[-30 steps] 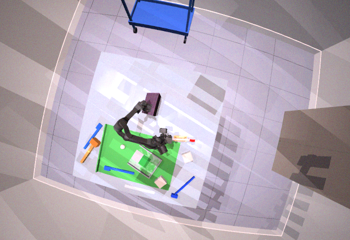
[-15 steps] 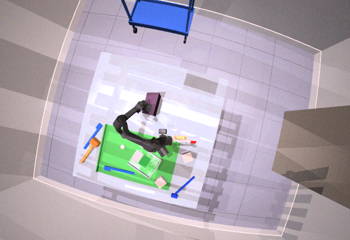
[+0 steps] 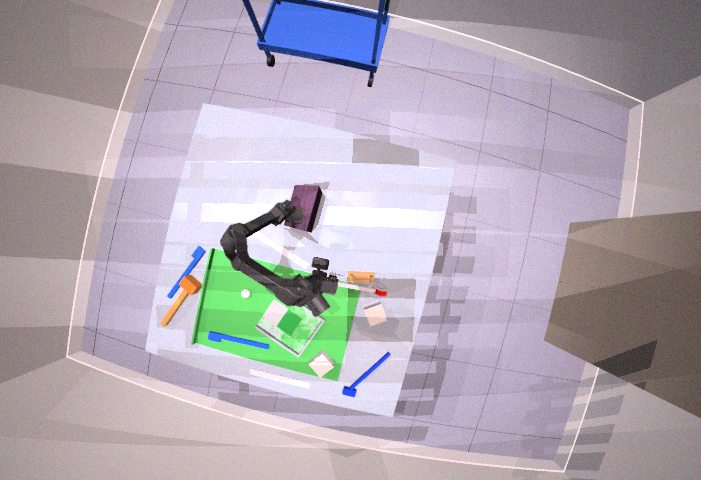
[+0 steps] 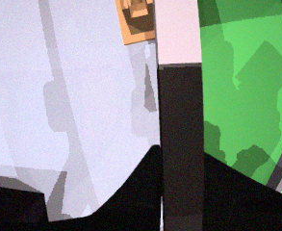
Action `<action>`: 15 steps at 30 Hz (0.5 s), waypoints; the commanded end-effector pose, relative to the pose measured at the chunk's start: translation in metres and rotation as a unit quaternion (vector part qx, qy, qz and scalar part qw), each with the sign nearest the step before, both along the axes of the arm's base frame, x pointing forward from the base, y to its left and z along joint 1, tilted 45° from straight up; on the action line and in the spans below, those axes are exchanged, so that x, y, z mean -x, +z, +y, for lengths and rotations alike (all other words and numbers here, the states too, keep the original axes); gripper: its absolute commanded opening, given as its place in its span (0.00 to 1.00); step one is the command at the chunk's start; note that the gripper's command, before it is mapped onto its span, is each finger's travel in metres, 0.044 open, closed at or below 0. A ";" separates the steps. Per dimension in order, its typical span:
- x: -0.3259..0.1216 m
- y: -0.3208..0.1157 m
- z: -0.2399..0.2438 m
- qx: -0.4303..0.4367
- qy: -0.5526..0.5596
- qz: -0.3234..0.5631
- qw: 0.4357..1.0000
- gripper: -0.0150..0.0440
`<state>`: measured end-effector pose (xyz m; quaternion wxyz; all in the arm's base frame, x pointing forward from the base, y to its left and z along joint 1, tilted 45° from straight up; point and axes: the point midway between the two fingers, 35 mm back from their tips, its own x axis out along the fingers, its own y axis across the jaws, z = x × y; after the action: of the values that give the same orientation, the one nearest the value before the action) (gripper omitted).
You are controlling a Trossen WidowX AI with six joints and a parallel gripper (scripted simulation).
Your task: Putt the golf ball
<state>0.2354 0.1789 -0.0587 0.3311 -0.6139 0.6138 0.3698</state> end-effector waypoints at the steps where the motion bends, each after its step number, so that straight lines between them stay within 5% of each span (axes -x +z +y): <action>1: -0.008 0.023 -0.010 0.000 -0.049 -0.040 0.998 0.25; 15: -0.016 0.090 -0.062 0.016 -0.228 -0.165 0.959 0.25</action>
<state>0.2505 0.1283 0.0160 0.4676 -0.5336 0.6745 0.2043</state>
